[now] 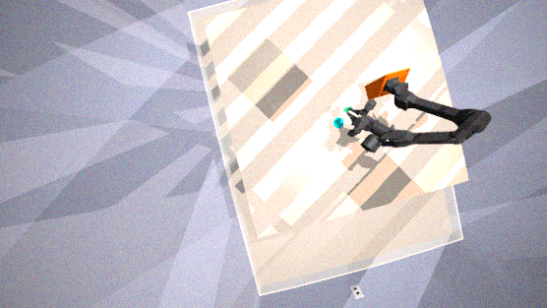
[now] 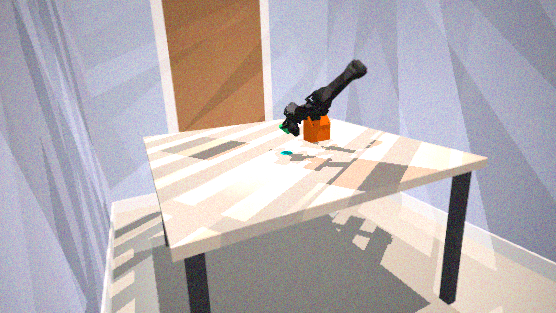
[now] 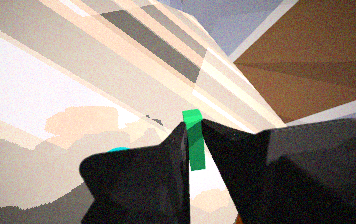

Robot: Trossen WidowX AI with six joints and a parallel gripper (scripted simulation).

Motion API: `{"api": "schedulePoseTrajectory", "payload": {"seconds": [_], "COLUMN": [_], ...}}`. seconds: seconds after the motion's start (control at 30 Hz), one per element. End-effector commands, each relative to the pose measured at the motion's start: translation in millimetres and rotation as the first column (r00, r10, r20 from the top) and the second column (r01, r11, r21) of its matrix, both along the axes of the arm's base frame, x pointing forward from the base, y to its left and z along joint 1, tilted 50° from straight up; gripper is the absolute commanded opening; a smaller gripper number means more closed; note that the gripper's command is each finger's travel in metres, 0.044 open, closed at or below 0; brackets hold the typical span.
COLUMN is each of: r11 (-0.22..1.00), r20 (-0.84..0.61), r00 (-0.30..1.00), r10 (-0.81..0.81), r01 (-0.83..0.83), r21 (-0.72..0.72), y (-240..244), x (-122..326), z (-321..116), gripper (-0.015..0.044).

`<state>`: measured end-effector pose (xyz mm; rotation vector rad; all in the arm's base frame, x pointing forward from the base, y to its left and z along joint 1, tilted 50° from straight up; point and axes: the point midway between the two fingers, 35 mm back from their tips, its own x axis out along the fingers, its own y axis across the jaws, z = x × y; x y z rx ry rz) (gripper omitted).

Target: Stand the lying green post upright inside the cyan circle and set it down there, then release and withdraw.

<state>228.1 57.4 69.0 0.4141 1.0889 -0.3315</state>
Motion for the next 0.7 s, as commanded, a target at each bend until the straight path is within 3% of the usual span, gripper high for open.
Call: {"api": "schedulePoseTrajectory", "payload": {"seconds": [0.0,0.67], "r11": [1.000,0.997], "r20": [0.027,0.152], "r00": [1.000,0.986], "r10": [-0.013,-0.070], "r01": [0.014,0.073], "r21": [-0.007,-0.018], "y": [-0.8,0.5], "x": [-1.2,0.9], "z": [0.3,6.4], "gripper": [0.0023,0.0023]}}
